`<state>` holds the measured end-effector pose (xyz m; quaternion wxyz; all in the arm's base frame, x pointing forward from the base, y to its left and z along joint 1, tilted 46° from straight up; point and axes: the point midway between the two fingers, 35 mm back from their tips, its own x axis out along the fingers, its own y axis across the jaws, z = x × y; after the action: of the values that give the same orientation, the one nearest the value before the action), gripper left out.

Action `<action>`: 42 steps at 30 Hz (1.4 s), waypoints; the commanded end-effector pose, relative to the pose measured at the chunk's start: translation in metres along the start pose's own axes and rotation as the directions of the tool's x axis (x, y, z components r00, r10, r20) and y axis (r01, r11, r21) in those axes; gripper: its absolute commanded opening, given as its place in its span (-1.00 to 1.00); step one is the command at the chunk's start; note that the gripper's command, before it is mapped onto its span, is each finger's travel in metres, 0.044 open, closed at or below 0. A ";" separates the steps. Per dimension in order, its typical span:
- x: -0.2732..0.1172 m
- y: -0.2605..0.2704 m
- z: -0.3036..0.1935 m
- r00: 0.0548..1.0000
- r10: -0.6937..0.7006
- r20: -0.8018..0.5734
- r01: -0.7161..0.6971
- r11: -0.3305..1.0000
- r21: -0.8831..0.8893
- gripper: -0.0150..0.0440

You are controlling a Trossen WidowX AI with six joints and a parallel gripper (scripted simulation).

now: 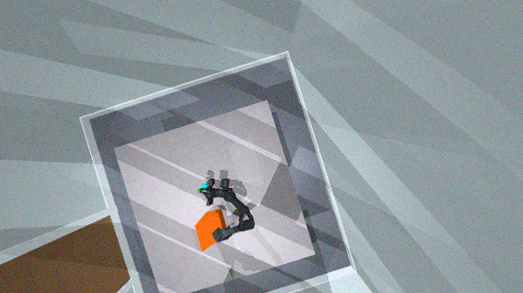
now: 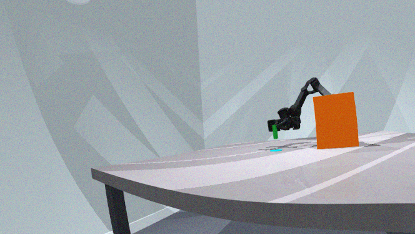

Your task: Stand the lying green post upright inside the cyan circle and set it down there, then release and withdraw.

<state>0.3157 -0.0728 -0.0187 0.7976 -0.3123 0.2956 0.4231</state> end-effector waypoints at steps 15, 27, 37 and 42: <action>0.007 0.000 -0.054 1.000 -0.001 0.000 0.001 1.000 0.003 -0.42; 0.007 0.000 -0.054 1.000 -0.001 0.000 0.001 1.000 0.003 -0.15; 0.007 0.000 -0.054 1.000 -0.001 0.000 0.001 1.000 0.003 0.74; 0.006 -0.001 -0.043 1.000 0.000 0.000 0.000 1.000 0.002 0.86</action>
<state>0.3072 -0.1075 -0.0573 0.7982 -0.3088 0.2976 0.4231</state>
